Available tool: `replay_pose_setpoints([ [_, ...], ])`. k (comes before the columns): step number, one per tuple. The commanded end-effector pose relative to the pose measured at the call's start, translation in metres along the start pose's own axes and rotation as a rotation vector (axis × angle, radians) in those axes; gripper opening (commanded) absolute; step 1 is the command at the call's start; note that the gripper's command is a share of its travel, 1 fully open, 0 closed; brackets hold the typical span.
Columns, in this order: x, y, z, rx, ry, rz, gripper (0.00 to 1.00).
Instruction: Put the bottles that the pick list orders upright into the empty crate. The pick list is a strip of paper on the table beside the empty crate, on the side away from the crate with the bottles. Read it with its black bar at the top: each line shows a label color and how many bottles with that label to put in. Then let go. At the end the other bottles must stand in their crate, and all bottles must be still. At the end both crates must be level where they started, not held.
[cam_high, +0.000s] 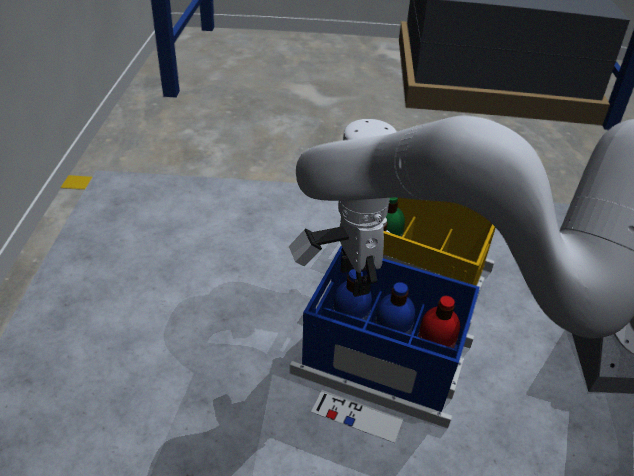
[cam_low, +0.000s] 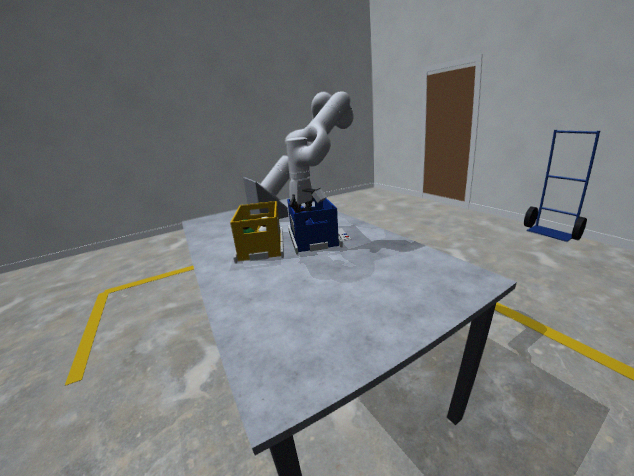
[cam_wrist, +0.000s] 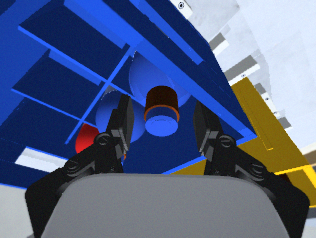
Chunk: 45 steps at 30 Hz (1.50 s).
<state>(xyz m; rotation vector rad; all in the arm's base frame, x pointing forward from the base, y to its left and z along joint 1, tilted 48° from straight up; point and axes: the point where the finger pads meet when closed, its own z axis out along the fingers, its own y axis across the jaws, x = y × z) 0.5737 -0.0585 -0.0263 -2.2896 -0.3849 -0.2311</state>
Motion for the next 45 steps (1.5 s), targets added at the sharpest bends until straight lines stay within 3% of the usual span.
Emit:
replay_pose_setpoints([
  [1,0.001,0.000,-0.001,-0.001,0.001,-0.001,0.65],
  [27,0.001,0.000,-0.001,-0.001,0.001,-0.001,0.65],
  [45,0.001,0.000,-0.044,-0.001,0.001,-0.001,0.65],
])
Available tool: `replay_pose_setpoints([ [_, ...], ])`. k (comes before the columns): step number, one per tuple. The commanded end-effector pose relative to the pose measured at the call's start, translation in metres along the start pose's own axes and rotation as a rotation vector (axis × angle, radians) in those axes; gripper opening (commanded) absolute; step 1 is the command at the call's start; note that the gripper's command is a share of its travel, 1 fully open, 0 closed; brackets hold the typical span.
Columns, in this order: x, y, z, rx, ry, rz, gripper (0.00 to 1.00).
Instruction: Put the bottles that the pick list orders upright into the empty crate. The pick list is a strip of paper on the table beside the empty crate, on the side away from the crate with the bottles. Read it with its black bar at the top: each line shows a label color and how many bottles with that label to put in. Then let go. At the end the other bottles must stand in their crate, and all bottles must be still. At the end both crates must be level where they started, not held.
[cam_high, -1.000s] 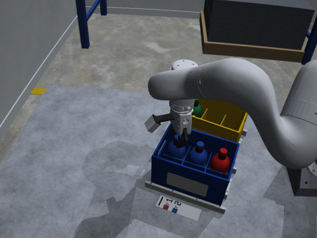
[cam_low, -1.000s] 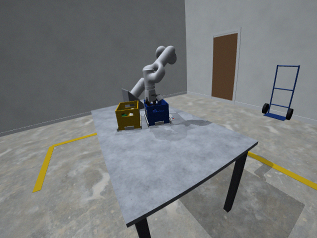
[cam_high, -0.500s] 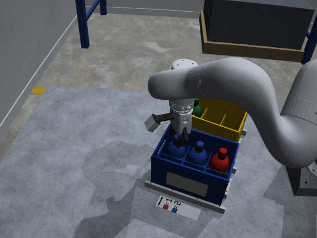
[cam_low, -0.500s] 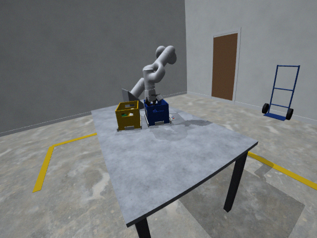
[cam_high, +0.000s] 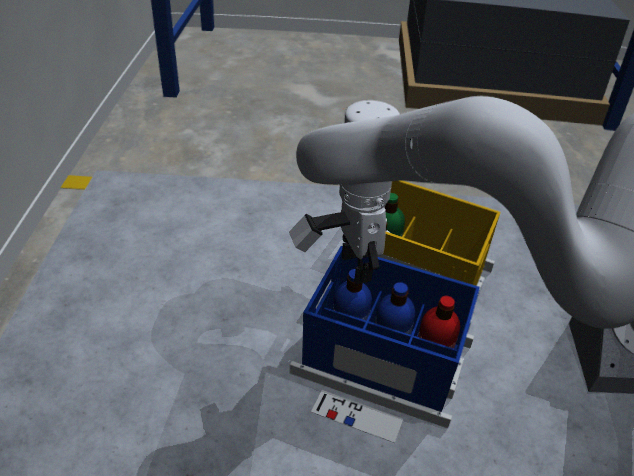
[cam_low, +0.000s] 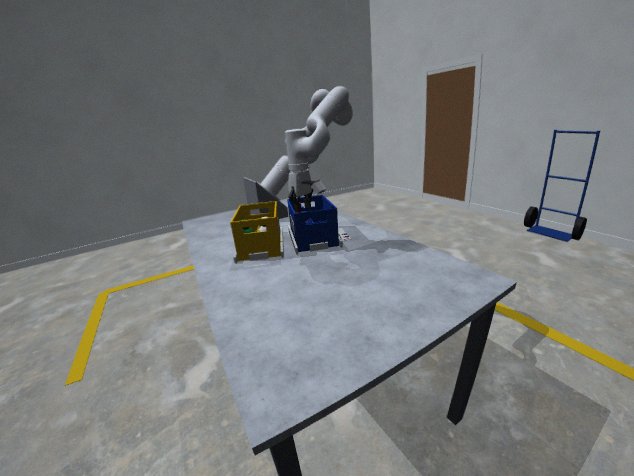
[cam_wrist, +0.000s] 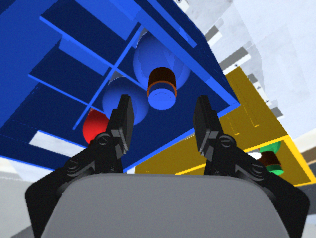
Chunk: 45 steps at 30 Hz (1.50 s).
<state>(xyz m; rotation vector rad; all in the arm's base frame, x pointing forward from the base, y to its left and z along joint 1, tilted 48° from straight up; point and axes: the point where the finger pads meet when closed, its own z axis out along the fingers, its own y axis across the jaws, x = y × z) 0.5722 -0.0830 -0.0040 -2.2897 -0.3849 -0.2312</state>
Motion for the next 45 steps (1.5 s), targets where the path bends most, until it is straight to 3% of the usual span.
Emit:
replay_pose_setpoints([
  [1,0.001,0.000,-0.013,-0.001,0.001,-0.001,0.65],
  [18,0.001,0.000,-0.053,-0.001,0.001,-0.001,0.65],
  [45,0.001,0.000,-0.053,-0.001,0.001,-0.001,0.65],
])
